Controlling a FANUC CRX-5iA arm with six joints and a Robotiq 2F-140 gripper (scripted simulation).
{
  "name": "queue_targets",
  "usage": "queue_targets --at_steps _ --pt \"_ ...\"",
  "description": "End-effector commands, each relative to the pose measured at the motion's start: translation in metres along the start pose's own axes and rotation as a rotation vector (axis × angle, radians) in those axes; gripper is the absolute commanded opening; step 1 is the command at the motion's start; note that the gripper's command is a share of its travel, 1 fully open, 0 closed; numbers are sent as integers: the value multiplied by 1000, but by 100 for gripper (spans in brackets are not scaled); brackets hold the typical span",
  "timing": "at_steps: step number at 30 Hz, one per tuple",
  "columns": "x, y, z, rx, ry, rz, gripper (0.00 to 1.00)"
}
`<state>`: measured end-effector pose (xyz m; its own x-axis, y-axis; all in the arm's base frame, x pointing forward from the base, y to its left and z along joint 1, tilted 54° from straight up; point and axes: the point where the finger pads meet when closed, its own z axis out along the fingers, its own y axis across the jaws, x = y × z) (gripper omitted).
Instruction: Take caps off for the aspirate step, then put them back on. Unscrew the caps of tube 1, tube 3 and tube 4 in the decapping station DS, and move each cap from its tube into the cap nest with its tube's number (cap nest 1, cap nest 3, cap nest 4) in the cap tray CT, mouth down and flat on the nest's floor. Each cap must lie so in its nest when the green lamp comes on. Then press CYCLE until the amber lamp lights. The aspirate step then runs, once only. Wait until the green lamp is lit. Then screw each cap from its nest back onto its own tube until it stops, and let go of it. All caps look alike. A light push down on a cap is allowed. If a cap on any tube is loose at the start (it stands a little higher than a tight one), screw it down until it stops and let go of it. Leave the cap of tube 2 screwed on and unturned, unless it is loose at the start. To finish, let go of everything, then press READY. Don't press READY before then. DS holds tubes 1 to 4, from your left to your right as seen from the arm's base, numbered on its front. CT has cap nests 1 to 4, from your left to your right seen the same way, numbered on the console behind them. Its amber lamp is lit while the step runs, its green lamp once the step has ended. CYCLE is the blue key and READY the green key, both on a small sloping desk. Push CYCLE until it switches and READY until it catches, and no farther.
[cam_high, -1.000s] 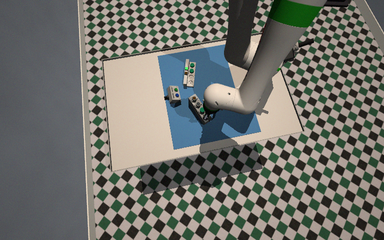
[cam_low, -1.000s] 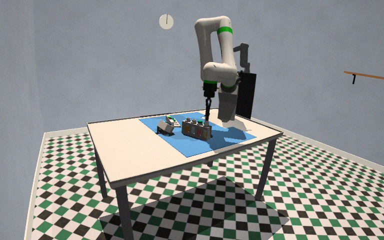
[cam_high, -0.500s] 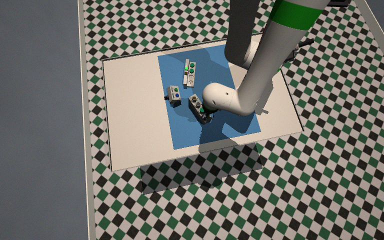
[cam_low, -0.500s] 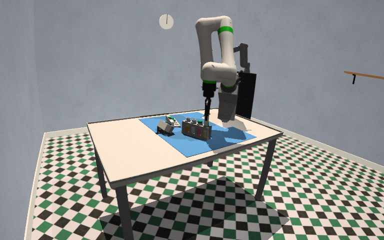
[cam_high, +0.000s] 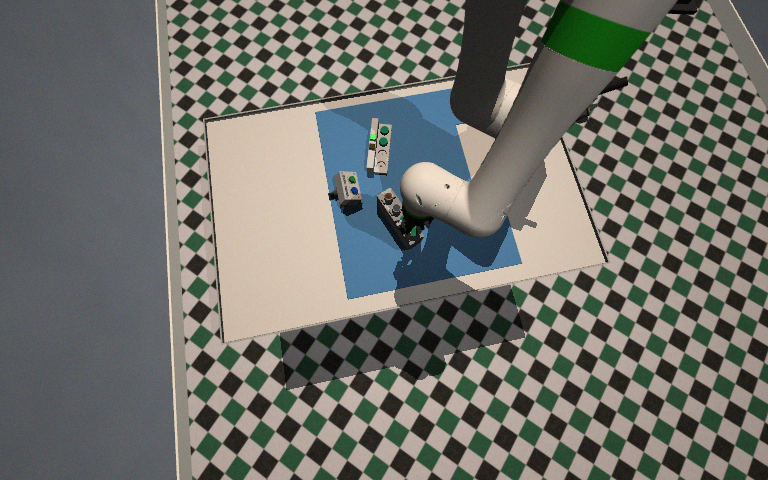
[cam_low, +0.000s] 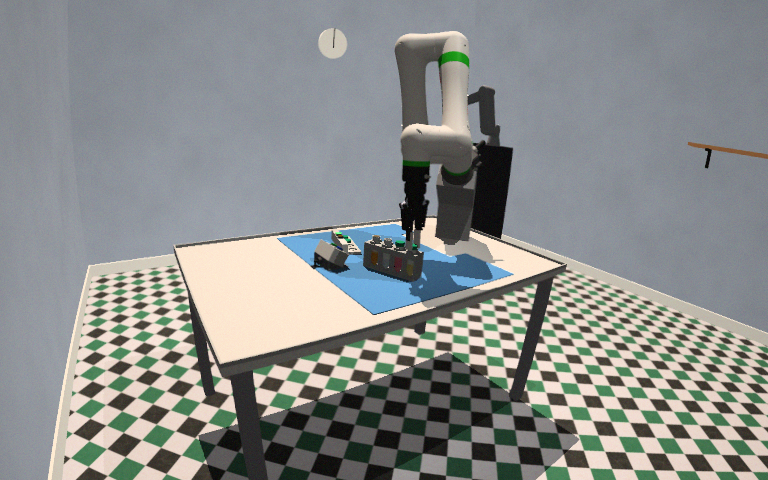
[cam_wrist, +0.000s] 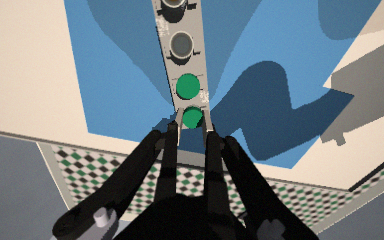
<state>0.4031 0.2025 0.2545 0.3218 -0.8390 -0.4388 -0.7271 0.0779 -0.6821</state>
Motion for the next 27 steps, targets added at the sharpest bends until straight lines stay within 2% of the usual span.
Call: queue_targets --at_steps 1,2,10,11,23,26,27 --pt "0 0 0 28 37 250 0" --pt "0 0 0 29 36 297 0" --pt "0 0 0 29 36 297 0" --pt "0 0 0 29 36 297 35" --pt "0 0 0 29 36 297 35" --pt "0 0 0 24 39 47 35" --pt "0 0 0 24 39 47 35"
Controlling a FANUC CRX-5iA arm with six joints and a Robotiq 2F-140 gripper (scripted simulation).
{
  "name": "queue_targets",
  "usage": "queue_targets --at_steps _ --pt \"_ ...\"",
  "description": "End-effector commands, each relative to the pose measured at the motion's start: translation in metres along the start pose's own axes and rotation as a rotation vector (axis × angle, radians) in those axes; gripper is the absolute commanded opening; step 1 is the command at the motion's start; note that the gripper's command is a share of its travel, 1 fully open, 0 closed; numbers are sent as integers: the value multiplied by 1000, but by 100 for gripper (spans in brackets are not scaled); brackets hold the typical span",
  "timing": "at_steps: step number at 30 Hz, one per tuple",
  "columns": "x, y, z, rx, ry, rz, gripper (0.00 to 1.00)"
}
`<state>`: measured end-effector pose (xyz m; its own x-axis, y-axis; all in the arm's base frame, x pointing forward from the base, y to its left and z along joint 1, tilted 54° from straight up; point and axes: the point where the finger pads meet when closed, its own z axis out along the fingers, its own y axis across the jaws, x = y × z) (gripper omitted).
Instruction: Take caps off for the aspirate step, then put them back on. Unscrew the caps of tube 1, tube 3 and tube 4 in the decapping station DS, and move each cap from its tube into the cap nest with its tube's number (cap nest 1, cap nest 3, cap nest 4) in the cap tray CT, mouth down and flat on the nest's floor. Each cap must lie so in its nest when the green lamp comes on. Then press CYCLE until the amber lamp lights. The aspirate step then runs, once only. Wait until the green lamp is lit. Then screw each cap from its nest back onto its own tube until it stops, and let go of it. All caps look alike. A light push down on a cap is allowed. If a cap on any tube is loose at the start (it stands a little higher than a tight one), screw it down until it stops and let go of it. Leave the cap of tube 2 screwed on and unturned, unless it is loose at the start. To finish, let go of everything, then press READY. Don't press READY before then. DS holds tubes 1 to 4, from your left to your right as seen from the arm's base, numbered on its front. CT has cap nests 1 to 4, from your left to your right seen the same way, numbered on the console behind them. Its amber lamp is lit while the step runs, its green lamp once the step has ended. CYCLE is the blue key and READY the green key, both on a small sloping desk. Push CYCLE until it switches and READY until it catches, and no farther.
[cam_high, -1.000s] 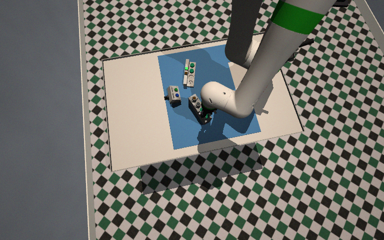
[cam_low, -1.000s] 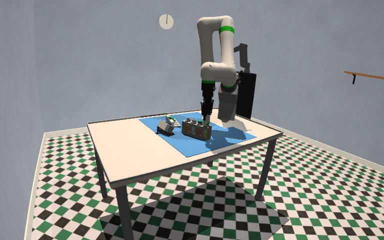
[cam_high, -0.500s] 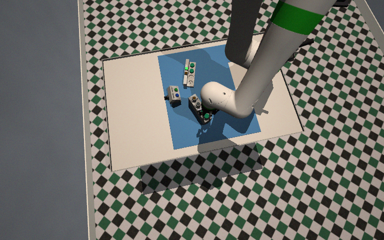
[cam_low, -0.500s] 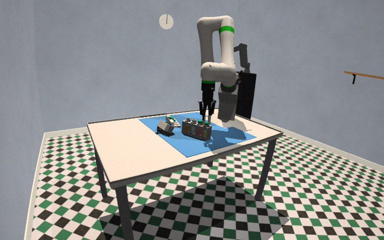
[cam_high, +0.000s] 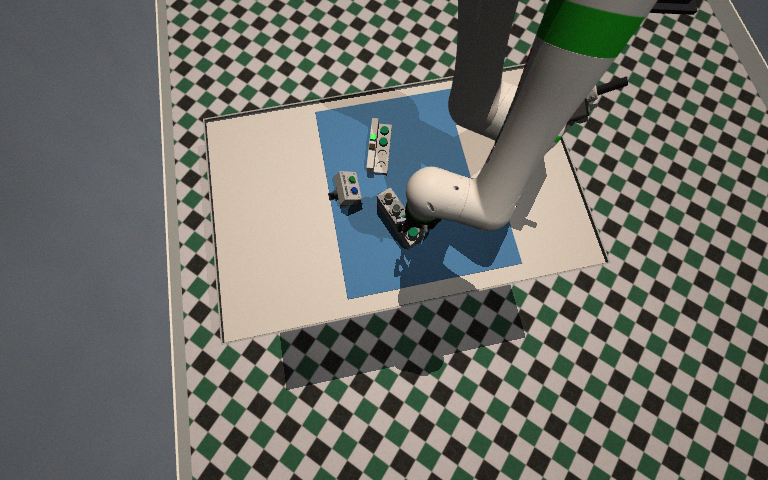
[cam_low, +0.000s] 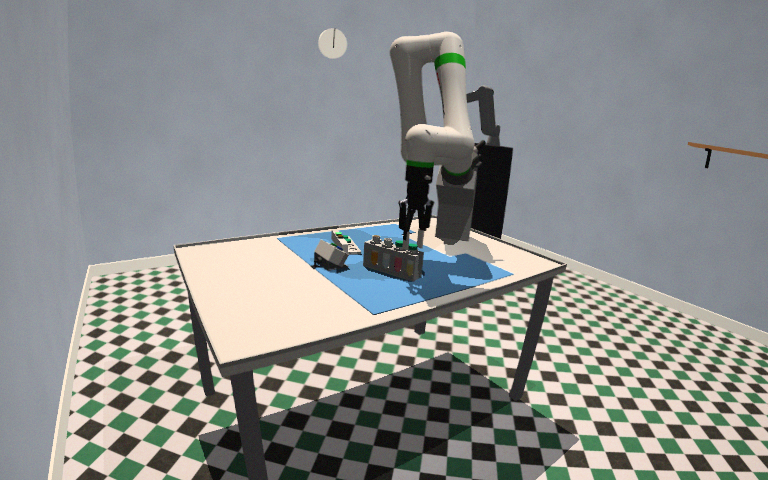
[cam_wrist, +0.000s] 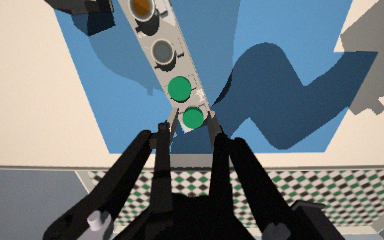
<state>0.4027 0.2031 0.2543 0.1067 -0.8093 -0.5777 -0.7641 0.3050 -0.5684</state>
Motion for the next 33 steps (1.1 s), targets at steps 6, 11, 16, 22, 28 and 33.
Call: queue_targets --at_steps 6,11,16,22,28,33 --pt "0 0 0 -1 -1 -459 35" --pt "0 0 0 -1 -1 -625 35" --pt "0 0 0 -1 -1 -788 35" --pt "0 0 0 -1 -1 -788 35" --pt "0 0 0 -1 -1 -788 0" --pt "0 0 0 -1 -1 -788 0"
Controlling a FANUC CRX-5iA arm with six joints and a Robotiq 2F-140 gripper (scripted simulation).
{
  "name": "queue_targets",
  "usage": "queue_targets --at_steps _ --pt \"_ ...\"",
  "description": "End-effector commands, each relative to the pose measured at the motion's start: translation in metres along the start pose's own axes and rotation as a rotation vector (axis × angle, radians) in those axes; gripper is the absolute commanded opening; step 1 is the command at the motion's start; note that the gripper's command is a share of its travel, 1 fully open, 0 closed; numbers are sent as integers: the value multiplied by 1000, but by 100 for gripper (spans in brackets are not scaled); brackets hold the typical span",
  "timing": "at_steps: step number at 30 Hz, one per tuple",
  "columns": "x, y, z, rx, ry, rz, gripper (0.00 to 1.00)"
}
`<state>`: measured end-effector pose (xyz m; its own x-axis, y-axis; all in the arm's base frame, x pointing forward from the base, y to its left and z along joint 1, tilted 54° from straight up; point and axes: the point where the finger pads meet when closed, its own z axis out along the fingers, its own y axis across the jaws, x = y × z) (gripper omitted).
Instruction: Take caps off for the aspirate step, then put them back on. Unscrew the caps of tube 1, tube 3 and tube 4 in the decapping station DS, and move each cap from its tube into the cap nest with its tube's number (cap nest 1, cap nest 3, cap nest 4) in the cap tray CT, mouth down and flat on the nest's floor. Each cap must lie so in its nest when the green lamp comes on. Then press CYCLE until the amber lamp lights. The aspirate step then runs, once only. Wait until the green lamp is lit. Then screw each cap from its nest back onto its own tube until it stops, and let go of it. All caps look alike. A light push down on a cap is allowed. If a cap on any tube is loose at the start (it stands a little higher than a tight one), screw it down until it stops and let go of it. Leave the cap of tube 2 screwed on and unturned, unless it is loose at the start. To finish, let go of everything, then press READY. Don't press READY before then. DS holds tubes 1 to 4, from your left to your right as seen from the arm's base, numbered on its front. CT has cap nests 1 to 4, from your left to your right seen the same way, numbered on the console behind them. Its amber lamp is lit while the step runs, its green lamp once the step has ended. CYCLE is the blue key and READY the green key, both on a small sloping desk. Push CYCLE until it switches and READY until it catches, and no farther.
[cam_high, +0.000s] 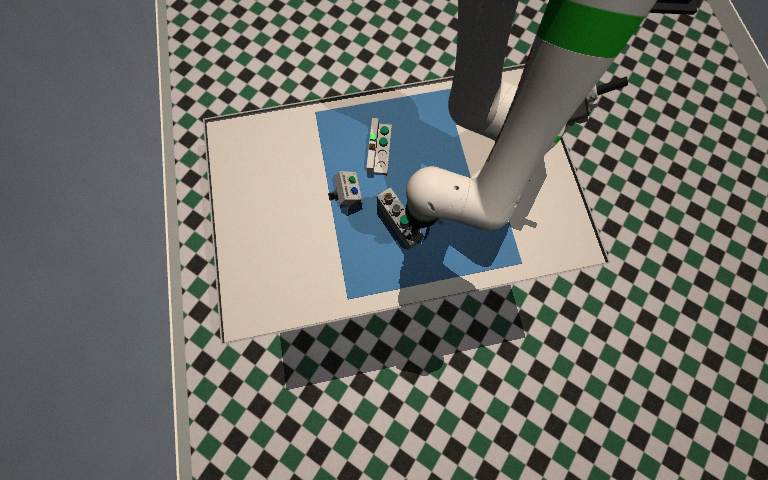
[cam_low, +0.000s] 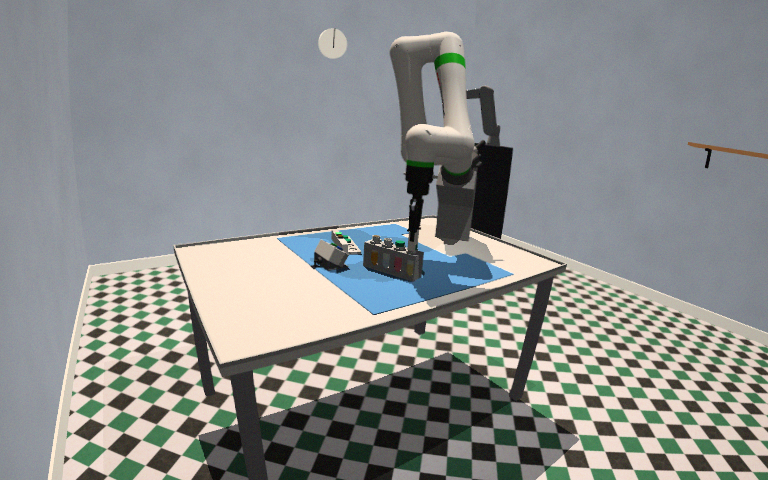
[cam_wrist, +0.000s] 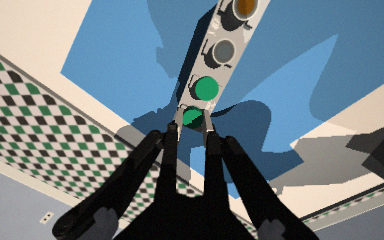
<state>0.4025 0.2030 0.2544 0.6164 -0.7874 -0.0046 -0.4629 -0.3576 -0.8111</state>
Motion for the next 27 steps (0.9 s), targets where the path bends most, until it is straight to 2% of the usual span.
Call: queue_targets --at_steps 1,4,11,13,18,25,26,27 --pt "0 0 0 -1 -2 0 0" --pt "0 0 0 -1 -2 0 0" --pt "0 0 0 -2 -1 350 0" --pt "0 0 0 -2 -1 350 0" --pt "0 0 1 -2 -1 600 0" --pt "0 0 1 -2 -1 611 0" --pt "0 0 1 -2 -1 611 35" --pt "0 0 1 -2 -1 611 35"
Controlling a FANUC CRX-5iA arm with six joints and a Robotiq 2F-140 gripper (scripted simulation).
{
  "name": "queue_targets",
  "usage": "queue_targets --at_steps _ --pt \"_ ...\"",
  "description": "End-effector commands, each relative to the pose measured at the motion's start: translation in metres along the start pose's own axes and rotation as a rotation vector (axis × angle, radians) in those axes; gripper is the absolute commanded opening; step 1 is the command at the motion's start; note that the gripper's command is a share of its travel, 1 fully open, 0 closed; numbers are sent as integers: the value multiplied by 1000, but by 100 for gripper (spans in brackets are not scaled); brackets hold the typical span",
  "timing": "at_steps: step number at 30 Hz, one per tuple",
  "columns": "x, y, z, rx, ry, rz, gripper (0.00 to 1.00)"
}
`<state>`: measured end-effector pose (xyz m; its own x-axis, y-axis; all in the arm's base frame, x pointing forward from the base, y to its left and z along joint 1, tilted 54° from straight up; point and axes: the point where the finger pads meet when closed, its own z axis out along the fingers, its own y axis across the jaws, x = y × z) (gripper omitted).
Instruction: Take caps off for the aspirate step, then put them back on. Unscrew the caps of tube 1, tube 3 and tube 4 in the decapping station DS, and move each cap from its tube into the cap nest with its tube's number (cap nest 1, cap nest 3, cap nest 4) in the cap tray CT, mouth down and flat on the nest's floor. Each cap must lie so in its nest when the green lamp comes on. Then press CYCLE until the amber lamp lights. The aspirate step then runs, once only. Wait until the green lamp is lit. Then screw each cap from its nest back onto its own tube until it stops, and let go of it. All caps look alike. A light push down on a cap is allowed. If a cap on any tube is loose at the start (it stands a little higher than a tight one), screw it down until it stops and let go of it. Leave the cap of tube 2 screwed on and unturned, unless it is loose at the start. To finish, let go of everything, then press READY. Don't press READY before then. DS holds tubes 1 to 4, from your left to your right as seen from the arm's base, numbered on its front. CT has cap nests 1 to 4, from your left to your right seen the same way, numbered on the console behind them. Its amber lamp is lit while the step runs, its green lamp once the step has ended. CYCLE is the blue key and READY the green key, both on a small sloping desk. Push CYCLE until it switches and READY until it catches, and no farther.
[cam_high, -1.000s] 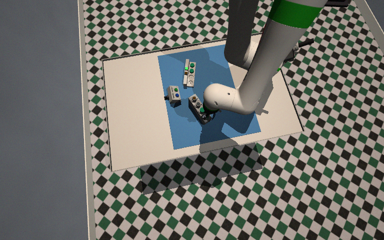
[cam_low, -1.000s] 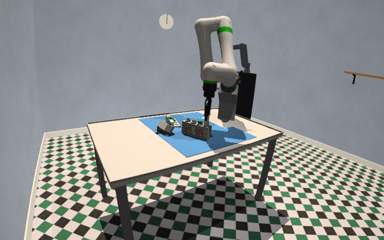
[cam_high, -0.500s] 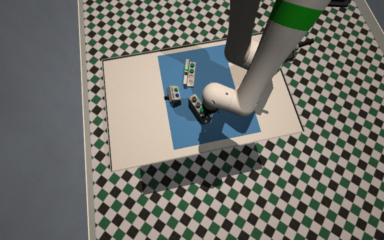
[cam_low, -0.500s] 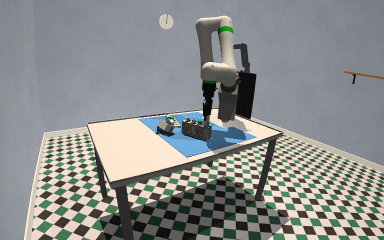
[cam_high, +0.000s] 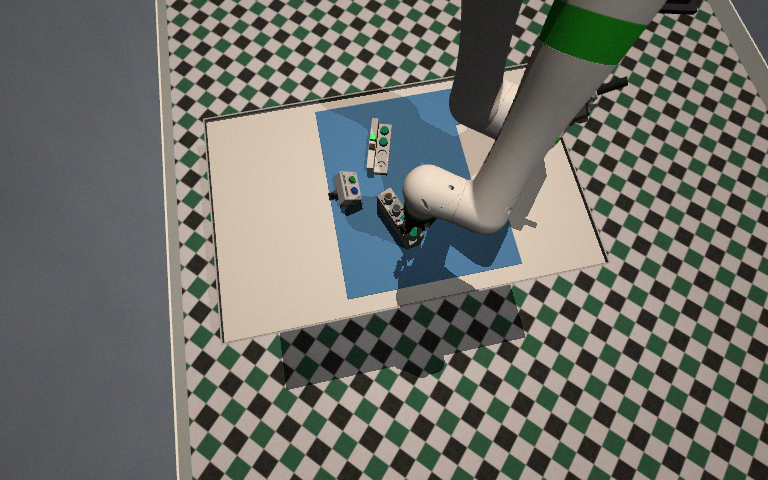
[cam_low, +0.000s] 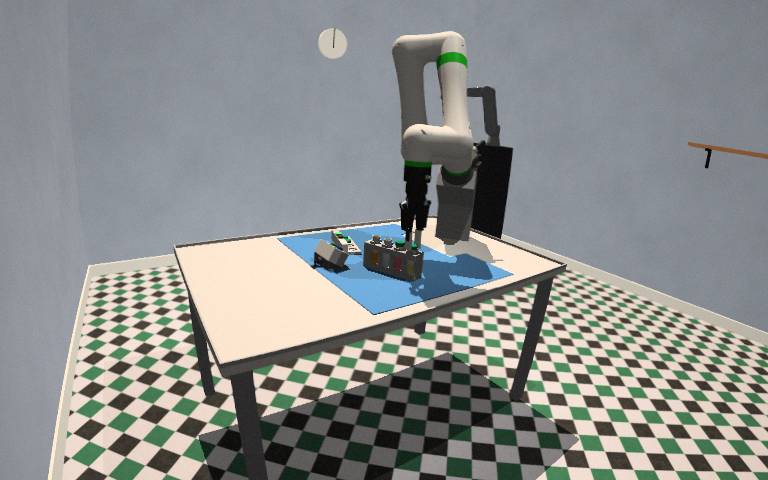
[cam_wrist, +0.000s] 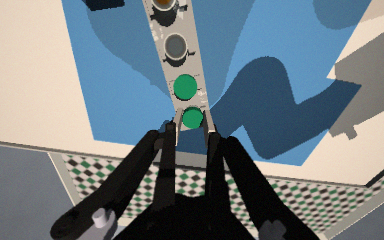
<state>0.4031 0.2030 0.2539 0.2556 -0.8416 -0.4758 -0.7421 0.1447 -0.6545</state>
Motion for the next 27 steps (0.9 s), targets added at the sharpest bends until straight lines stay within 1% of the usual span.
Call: queue_targets --at_steps 1,11,18,20,27 --pt "0 0 0 15 18 6 35" --pt "0 0 0 15 18 6 35" --pt "0 0 -21 15 18 6 35" --pt "0 0 -21 15 18 6 35" --pt "-1 1 -42 15 18 6 35"
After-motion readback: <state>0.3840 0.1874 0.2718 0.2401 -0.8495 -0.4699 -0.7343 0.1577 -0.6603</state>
